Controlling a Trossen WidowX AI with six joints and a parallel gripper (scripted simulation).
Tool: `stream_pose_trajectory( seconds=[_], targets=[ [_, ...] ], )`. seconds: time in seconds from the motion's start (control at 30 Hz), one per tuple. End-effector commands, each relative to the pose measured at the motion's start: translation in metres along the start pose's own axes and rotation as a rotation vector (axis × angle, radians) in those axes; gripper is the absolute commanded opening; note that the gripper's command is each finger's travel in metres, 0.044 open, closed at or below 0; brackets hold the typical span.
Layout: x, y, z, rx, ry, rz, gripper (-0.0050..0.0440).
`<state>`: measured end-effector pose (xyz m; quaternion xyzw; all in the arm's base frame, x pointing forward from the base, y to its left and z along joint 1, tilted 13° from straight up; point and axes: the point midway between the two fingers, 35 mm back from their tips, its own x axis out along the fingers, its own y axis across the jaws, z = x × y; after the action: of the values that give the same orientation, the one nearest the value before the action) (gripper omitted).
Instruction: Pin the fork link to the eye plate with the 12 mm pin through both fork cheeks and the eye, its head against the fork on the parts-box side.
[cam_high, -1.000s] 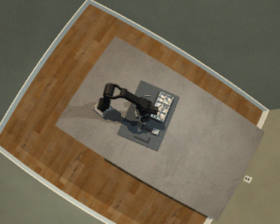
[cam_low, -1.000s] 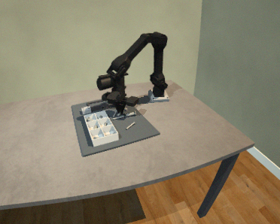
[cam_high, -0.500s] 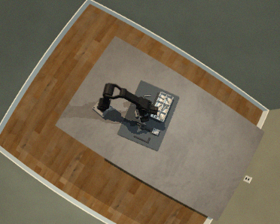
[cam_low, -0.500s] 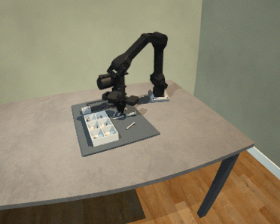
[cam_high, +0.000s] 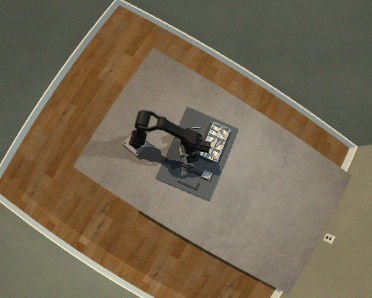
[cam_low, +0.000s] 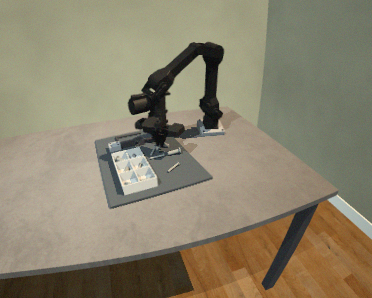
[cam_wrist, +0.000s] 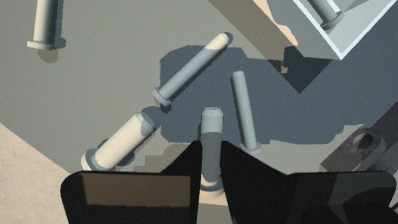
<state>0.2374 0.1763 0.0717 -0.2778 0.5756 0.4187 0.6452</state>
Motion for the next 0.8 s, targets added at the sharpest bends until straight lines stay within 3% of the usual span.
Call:
stream_pose_trajectory(
  seconds=[0.0,0.77],
  targets=[
    [-0.013,-0.002,0.007,-0.008,-0.034,-0.017,-0.0050],
    [-0.031,-0.002,0.006,-0.007,-0.032,-0.016,-0.0050]
  ],
)
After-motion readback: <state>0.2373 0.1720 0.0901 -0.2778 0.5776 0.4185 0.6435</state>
